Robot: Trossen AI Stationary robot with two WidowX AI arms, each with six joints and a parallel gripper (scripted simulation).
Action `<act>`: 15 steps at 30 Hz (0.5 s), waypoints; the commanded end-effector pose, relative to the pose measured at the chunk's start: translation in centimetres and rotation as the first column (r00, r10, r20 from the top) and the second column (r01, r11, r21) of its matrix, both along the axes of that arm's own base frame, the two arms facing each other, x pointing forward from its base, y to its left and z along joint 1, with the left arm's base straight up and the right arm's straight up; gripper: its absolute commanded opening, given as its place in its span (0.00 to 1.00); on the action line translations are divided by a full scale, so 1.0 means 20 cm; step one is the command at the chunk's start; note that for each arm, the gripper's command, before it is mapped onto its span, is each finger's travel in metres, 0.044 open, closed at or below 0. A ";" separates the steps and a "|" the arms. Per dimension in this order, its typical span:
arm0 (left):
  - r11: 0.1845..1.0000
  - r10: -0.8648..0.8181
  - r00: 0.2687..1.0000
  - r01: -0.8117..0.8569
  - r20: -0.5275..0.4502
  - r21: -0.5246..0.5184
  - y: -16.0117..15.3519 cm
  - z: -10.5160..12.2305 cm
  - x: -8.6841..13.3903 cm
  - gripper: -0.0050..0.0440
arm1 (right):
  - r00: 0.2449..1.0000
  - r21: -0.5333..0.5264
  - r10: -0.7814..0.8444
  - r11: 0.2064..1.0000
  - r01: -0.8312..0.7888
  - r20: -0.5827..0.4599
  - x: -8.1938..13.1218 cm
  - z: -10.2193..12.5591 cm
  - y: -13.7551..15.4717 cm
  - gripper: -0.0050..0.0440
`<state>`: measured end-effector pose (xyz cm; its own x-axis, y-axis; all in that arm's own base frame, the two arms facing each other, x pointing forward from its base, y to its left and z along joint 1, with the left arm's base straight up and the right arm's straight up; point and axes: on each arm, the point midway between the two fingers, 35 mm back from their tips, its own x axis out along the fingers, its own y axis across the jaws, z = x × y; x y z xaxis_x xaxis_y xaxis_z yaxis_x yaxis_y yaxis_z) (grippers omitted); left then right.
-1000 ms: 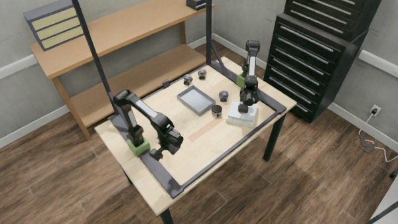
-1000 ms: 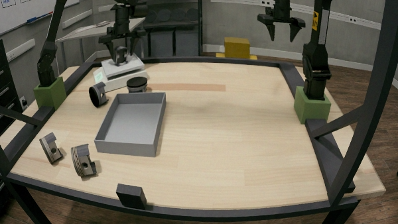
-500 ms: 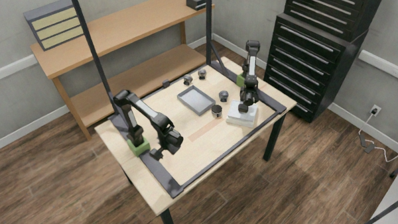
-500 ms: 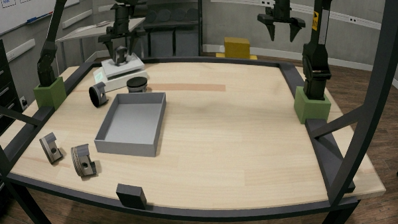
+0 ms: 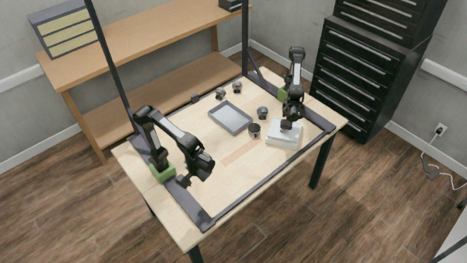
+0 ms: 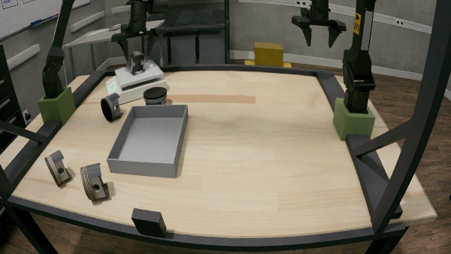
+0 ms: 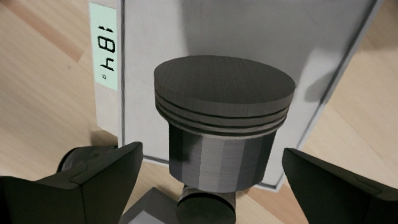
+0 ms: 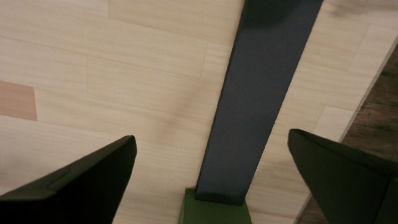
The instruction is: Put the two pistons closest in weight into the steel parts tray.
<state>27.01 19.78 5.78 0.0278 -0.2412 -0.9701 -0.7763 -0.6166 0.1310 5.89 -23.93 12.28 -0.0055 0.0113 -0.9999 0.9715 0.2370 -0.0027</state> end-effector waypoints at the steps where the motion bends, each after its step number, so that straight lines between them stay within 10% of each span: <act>1: 0.999 -0.001 0.999 -0.001 0.045 0.041 0.04 0.12 0.02 0.87 | 1.000 -0.031 0.007 0.999 -0.006 0.010 0.01 0.04 -0.03 0.92; 15: 0.999 -0.001 0.999 -0.001 0.045 0.041 0.06 0.22 0.02 0.87 | 1.000 -0.031 0.007 0.999 -0.006 0.010 0.01 0.04 -0.03 0.92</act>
<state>26.96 20.28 7.87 0.0271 -0.2418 -0.9699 -0.7764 -0.6162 0.1319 5.89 -23.93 12.28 -0.0055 0.0113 -0.9999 0.9715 0.2370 -0.0027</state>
